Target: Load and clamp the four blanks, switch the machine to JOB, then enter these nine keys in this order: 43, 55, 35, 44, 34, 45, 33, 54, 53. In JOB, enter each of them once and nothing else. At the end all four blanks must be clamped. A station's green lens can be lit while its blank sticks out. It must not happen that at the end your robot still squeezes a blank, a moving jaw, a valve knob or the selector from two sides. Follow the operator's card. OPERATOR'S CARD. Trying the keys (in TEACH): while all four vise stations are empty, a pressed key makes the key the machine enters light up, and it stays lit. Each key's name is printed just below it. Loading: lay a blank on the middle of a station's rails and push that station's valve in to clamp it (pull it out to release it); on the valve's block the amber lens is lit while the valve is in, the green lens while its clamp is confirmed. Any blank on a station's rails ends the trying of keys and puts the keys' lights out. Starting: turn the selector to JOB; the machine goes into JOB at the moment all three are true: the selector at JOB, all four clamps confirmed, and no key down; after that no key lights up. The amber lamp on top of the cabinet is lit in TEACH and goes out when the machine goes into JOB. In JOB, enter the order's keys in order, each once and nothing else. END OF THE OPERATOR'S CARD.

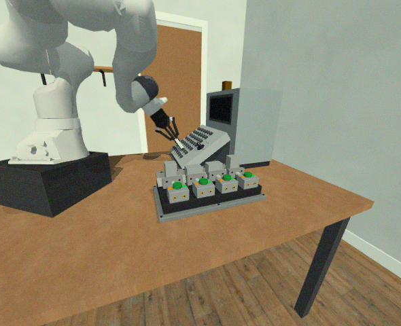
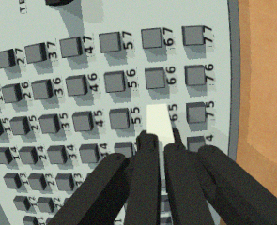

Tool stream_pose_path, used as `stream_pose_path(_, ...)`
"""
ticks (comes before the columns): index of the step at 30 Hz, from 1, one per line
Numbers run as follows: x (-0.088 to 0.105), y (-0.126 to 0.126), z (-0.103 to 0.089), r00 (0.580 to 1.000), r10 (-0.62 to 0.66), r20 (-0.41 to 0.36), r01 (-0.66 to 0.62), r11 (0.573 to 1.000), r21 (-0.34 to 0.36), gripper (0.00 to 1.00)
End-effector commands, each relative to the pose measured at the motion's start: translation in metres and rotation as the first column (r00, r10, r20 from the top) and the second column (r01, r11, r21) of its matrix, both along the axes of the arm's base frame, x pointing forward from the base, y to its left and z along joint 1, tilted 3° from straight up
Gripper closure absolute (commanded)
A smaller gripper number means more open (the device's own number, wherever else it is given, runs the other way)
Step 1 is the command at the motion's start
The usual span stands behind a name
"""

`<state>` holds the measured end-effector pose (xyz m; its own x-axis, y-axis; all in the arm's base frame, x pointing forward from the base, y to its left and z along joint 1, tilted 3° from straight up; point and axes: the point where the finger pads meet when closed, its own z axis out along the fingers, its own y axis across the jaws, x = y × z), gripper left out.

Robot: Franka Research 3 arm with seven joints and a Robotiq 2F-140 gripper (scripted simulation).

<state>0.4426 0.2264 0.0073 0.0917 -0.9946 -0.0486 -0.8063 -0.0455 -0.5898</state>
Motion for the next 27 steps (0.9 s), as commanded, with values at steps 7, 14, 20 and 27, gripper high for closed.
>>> stream_pose_path(7, -0.0004, 0.0015, -0.0006, 1.0, 0.005, -0.001, -0.005, 1.0, 0.002, 1.0)
stream_pose_path(14, 0.0, 0.0016, -0.001, 1.0, 0.005, -0.001, -0.005, 1.0, 0.002, 1.0)
stream_pose_path(20, 0.0011, 0.0018, -0.0025, 1.0, 0.005, -0.001, -0.005, 1.0, 0.002, 1.0)
stream_pose_path(27, 0.0029, 0.0021, -0.005, 1.0, 0.005, -0.001, -0.005, 1.0, 0.002, 1.0)
